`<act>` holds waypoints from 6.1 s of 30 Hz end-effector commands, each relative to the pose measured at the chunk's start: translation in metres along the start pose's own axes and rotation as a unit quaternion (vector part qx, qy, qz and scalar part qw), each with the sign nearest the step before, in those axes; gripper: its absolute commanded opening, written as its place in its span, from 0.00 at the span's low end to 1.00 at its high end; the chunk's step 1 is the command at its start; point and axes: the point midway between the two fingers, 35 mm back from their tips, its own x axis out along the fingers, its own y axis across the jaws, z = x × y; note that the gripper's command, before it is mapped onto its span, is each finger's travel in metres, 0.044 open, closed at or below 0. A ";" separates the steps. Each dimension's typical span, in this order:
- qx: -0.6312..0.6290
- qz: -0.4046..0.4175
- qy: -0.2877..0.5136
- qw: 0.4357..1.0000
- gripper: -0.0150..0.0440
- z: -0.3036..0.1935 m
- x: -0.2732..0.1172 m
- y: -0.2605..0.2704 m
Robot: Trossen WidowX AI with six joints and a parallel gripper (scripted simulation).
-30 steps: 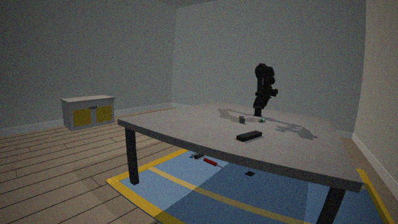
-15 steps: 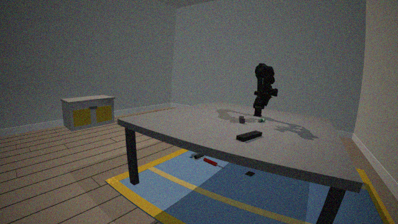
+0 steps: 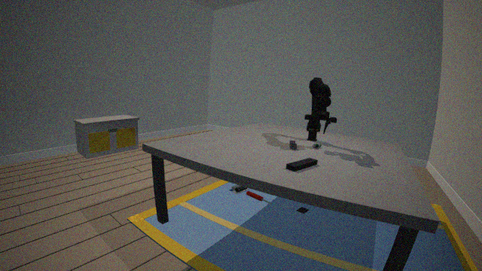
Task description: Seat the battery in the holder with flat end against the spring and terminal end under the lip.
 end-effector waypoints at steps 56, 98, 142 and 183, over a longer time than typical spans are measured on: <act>0.304 -0.007 0.012 0.953 0.41 -0.001 0.081 -0.008; 0.005 -0.007 0.008 1.000 0.37 0.064 0.009 -0.093; -0.125 0.005 -0.122 0.985 0.37 0.084 0.044 -0.141; -0.123 0.024 -0.246 0.961 0.37 0.073 0.062 -0.144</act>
